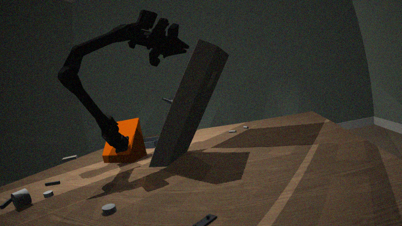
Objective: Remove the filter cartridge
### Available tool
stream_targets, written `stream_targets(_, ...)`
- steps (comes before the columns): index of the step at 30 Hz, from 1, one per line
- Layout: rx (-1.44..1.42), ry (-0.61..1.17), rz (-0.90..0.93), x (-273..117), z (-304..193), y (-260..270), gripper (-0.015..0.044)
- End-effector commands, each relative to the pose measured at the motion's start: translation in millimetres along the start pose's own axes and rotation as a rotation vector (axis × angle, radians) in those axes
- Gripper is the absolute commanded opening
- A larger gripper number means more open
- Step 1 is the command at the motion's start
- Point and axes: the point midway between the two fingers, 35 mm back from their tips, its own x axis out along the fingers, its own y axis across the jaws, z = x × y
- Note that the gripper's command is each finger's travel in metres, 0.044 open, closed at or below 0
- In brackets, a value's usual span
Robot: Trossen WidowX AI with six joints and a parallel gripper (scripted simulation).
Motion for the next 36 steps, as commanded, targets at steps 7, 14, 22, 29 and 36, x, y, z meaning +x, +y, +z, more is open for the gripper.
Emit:
stream_targets(7, -0.224, -0.053, -0.197, -6, -35, -46, 0.01)
stream_targets(14, -0.223, -0.051, -0.197, -2, -35, -47, 0.01)
stream_targets(22, -0.222, -0.047, -0.197, 11, -35, -48, 0.01)
stream_targets(29, -0.221, -0.046, -0.197, 22, -35, -50, 0.01)
stream_targets(36, -0.221, -0.048, -0.197, 33, -33, -52, 0.01)
